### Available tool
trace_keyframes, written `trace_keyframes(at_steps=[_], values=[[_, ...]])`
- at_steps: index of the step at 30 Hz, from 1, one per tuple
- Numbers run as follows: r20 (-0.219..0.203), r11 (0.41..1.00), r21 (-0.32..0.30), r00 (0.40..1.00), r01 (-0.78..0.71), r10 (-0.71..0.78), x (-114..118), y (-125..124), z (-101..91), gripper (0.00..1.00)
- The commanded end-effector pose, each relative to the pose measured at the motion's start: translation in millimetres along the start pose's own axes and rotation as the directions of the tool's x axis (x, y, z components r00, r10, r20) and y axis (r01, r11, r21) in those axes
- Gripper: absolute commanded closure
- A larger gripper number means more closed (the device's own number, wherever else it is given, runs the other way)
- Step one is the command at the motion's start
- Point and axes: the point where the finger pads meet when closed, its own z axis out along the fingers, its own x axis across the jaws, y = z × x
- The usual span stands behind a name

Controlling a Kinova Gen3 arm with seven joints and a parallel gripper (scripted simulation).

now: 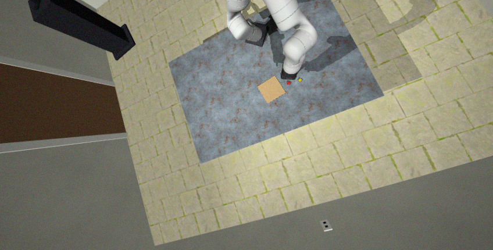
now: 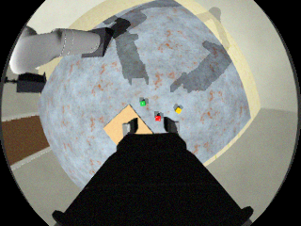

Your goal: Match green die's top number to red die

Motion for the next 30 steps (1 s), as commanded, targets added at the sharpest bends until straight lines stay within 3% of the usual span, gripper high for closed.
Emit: trace_keyframes(at_steps=[1,4,30], values=[[-0.035,0.994,0.037,0.994,0.107,-0.106,-17.0,-31.4,-1.8,0.0],[-0.037,0.988,0.038,0.988,0.149,-0.147,-26.4,-36.5,0.6,0.0],[-0.036,0.988,0.038,0.988,0.151,-0.149,-26.7,-36.6,0.7,0.0]])
